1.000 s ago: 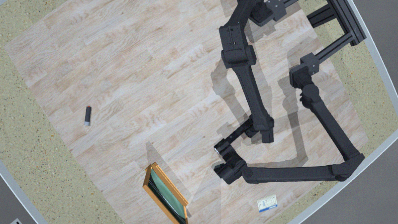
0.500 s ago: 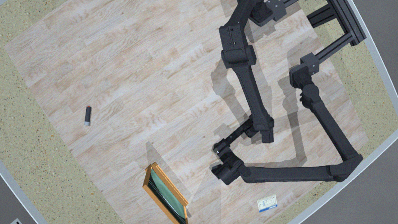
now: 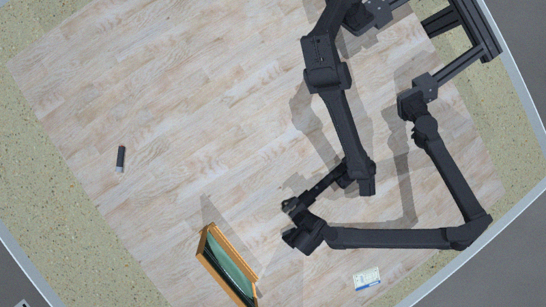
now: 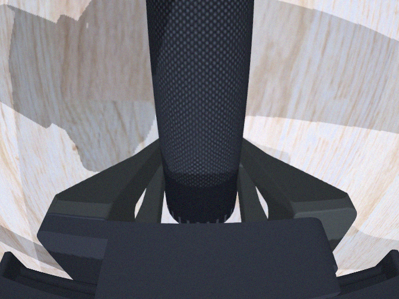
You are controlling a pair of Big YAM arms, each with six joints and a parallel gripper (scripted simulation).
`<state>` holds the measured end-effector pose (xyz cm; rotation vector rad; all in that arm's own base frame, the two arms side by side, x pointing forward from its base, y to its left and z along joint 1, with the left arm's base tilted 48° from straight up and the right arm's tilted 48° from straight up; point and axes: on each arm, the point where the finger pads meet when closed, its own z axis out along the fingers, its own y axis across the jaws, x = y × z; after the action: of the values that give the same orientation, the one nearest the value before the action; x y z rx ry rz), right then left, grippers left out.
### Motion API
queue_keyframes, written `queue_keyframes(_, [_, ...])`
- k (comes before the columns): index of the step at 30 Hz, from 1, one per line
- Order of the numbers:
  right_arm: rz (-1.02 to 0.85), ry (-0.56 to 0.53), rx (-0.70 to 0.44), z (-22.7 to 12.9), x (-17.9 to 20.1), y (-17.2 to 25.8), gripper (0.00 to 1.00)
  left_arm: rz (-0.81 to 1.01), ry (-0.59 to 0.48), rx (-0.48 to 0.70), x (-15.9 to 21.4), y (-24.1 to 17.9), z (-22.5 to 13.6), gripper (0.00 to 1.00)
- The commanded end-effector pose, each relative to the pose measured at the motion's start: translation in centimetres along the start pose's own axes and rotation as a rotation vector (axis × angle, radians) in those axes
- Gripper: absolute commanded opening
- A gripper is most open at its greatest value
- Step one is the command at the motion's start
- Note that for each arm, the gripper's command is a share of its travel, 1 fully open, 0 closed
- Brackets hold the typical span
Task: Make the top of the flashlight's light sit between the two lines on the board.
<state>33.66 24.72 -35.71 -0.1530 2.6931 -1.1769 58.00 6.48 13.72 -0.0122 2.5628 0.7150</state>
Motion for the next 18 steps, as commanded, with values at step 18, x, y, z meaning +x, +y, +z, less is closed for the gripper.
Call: queue_keyframes(18, [-0.009,0.001,-0.006,0.1,-0.1,0.2,0.29,-0.009,-0.364,0.038,-11.7,-1.8,2.8,1.0])
